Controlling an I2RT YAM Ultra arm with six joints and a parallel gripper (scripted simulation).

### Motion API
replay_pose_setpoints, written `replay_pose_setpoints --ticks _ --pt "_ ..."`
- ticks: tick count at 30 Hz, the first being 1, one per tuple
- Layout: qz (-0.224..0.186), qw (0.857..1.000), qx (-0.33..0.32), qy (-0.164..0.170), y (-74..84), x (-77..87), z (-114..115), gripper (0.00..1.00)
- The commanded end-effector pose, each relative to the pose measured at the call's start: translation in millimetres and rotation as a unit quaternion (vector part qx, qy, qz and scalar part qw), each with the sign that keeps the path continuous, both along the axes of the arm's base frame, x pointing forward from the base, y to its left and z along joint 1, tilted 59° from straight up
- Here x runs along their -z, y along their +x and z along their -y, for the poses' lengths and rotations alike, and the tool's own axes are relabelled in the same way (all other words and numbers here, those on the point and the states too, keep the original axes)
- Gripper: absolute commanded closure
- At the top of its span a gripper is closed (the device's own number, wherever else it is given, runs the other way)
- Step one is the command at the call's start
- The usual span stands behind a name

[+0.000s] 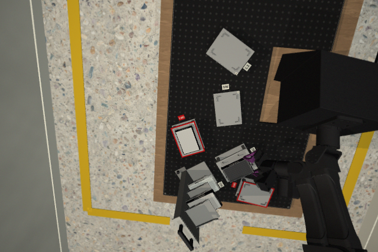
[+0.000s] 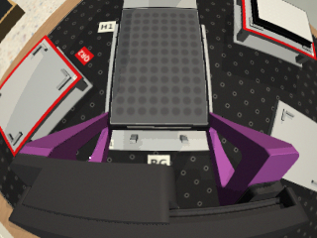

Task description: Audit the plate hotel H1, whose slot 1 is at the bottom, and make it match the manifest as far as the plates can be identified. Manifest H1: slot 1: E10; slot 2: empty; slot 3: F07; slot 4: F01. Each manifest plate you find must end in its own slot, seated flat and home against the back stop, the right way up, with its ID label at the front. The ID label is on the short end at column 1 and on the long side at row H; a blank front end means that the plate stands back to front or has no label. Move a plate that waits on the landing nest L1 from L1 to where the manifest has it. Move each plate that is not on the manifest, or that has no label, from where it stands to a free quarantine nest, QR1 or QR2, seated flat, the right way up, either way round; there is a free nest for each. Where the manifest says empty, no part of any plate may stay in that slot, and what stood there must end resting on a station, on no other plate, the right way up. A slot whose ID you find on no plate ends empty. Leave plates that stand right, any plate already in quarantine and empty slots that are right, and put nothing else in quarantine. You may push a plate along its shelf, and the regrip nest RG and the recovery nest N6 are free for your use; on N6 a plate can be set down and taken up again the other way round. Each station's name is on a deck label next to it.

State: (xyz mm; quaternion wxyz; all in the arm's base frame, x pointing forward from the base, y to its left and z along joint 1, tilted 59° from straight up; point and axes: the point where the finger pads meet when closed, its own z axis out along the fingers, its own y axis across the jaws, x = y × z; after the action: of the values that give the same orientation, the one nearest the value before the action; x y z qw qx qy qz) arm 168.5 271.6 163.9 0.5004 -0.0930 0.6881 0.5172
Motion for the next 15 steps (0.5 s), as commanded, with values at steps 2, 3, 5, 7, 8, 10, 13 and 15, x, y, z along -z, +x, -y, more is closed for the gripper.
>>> replay_pose_setpoints --ticks 2,3,5,7,8,10,13,15 --pt "0.005 1.000 0.010 0.011 3.1 -5.0 1.6 0.14" --pt "0.005 1.000 0.010 0.011 3.1 -4.7 1.1 0.14" --pt "0.005 1.000 0.010 0.011 3.2 -4.2 0.3 0.14" --pt "0.005 1.000 0.010 0.011 3.3 -3.7 -0.5 0.14" --pt "0.005 1.000 0.010 0.011 3.4 -3.4 -1.0 0.14" --pt "0.005 1.000 0.010 0.011 3.4 -2.9 -1.8 0.14" --pt "0.005 1.000 0.010 0.011 3.5 -2.6 -2.2 0.14" --pt "0.005 1.000 0.010 0.011 3.6 -2.1 -3.1 0.14"
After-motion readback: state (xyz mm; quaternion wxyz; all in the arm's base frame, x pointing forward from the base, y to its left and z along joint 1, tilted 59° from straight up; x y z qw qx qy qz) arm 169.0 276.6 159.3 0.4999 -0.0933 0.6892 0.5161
